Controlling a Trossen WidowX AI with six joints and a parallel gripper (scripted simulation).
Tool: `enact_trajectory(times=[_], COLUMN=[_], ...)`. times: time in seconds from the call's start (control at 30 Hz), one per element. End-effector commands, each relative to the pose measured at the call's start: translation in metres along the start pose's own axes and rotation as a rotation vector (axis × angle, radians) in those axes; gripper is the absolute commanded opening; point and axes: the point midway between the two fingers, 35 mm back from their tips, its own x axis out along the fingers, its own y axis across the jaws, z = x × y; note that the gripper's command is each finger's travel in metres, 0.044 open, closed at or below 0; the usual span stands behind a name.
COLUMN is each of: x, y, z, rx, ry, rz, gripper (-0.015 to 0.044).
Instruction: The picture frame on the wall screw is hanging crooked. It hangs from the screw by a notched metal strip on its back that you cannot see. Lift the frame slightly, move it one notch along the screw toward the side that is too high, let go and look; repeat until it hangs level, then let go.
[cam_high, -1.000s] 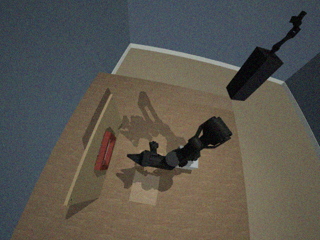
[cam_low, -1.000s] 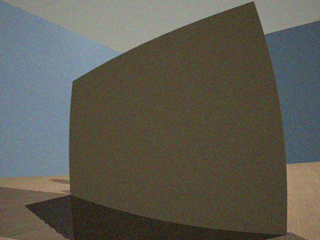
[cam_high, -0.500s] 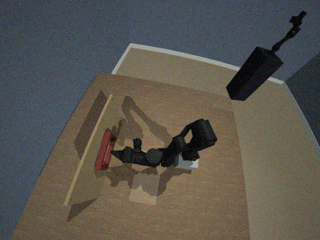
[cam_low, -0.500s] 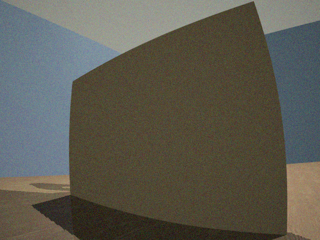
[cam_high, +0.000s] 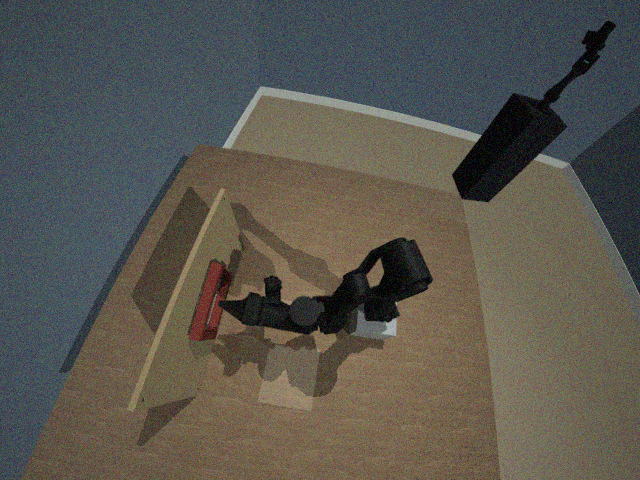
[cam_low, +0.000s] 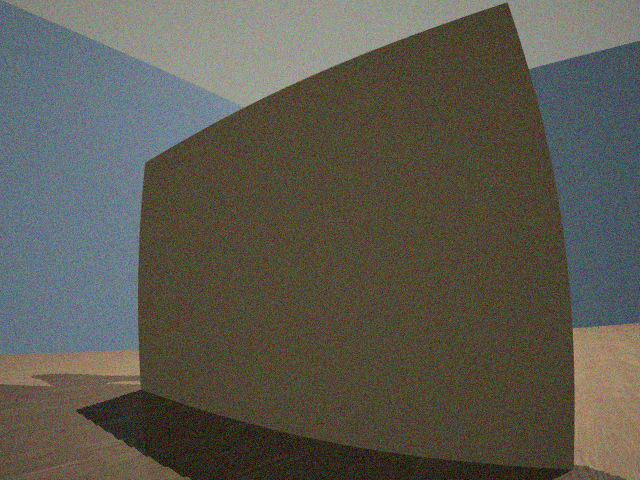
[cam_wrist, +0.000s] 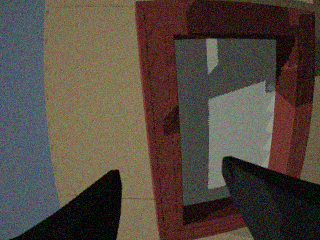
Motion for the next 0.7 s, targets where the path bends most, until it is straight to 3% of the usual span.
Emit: enact_trajectory(times=[0.0,0.67], x=[0.006,0.038], y=[0.001,0.002], z=[-0.001,-0.001], rx=[0.007,0.007], ry=[0.004,0.004], rz=[0.005,0.008], gripper=[0.026,0.026])
